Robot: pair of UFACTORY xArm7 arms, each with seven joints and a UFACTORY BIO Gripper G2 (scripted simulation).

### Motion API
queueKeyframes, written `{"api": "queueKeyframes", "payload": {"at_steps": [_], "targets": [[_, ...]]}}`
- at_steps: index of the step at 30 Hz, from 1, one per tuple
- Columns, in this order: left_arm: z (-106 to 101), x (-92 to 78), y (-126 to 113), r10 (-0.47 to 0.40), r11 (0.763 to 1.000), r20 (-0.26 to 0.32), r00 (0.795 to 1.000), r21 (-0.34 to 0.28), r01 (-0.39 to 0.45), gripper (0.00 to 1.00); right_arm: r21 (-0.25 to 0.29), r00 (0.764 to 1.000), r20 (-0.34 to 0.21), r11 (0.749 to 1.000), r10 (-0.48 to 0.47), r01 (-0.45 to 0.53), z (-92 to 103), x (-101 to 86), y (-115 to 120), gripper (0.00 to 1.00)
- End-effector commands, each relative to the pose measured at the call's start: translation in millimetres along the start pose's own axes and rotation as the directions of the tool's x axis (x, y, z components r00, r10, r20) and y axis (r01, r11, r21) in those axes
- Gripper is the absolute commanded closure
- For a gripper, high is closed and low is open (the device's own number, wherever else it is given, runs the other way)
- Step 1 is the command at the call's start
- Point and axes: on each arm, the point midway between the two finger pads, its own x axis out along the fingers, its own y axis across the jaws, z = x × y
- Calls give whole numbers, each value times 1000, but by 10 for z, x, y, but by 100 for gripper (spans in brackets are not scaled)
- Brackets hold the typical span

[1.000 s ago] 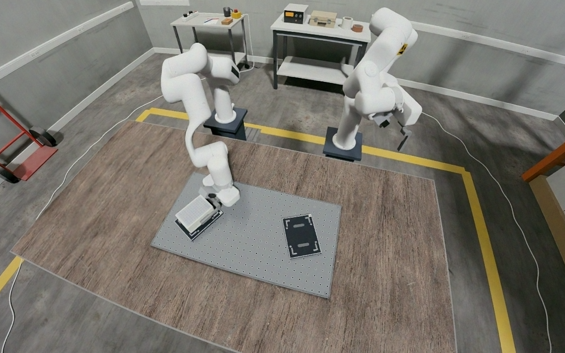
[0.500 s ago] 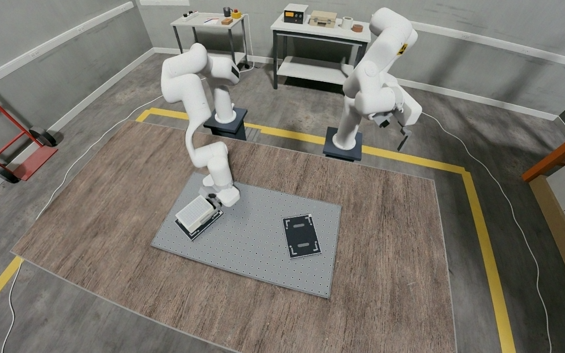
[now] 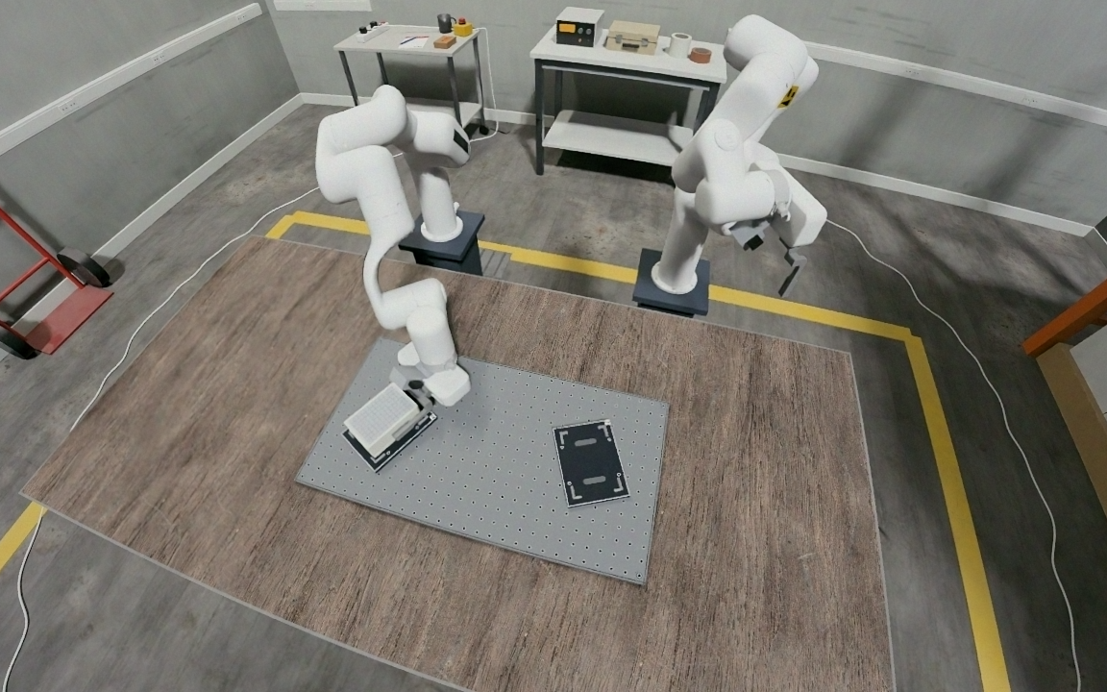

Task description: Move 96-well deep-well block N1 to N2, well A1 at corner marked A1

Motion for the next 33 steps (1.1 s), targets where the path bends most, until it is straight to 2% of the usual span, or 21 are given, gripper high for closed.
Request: {"api": "queueKeyframes", "payload": {"at_steps": [1,33], "targets": [[3,-9,4,2,1000,1,1000,0,-2,0,4,1000,3,1000,0,0,19,9,12,100],[3,-9,4,2,1000,1,1000,0,-2,0,4,1000,3,1000,0,0,-28,9,12,100]]}}
